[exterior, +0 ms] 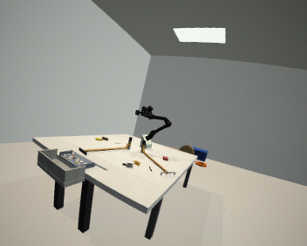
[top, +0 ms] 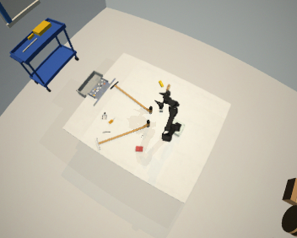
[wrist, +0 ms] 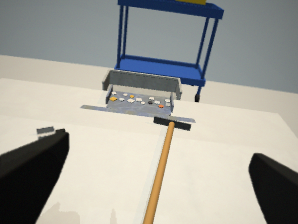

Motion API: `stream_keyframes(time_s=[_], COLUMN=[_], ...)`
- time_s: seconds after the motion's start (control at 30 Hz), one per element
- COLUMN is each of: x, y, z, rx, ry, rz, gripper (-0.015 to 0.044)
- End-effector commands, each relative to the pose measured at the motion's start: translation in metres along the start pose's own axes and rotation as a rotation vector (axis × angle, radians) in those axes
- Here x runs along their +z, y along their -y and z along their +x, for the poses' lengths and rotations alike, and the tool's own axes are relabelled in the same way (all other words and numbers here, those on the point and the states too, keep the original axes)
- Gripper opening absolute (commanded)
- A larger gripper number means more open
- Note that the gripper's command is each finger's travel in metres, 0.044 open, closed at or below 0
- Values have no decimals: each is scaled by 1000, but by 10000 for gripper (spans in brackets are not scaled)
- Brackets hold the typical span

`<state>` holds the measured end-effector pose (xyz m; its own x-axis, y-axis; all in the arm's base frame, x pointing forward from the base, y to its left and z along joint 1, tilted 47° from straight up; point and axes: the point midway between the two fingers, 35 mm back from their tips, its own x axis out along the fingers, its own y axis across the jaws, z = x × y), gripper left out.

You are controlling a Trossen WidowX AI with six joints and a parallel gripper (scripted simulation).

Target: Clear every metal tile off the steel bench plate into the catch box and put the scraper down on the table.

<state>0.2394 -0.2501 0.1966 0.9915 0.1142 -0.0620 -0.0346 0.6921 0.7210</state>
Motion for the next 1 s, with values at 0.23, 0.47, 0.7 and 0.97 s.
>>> stream_keyframes(time_s=[0.23, 0.47, 0.7, 0.97], x=[-1, -1, -2, -4], y=[-2, -2, -1, 7], z=[-1, -1, 1, 24], rx=[5, 5, 3, -9], ry=[-1, -1, -5, -46], rz=[1, 1, 17, 123], gripper=[440, 440, 440, 440])
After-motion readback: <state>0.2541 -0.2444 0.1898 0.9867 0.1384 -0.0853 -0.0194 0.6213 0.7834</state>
